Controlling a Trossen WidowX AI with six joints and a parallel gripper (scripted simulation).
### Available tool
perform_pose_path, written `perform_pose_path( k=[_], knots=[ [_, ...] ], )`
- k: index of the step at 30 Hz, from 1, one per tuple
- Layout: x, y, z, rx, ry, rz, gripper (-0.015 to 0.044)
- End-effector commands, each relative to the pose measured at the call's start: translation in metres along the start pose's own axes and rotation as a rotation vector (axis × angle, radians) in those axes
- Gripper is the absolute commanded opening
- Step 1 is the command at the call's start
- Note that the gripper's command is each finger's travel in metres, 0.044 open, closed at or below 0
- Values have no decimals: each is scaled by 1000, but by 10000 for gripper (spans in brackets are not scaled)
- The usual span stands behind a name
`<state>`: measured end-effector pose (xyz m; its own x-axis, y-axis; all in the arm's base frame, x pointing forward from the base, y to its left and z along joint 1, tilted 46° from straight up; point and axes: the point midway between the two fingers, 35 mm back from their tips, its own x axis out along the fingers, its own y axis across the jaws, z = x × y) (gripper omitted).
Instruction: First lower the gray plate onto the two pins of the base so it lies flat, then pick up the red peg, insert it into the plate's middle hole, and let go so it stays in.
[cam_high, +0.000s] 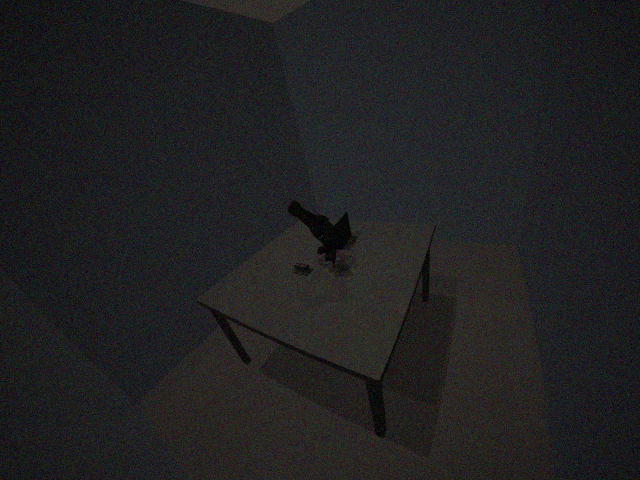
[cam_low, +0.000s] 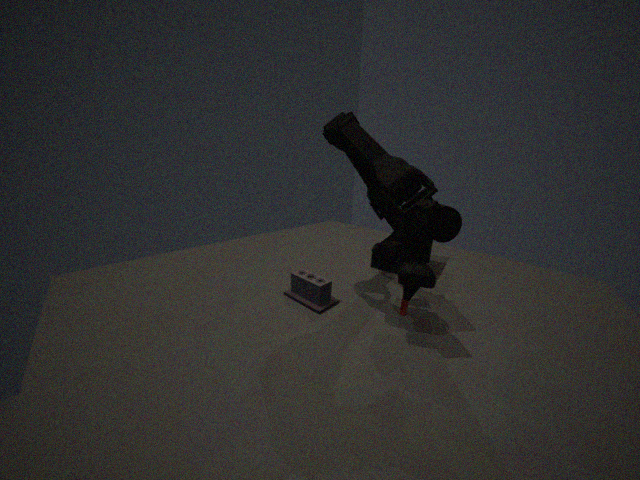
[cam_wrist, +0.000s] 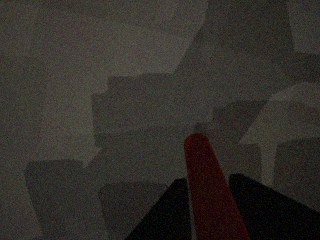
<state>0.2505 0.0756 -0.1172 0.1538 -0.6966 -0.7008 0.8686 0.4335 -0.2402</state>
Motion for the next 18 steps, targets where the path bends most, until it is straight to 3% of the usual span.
perform_pose_path(
  k=[1,18],
  knots=[
    [1,0,1,-4,-5,0,0],
    [-18,3,0,-5,-2,3,0]
  ],
)
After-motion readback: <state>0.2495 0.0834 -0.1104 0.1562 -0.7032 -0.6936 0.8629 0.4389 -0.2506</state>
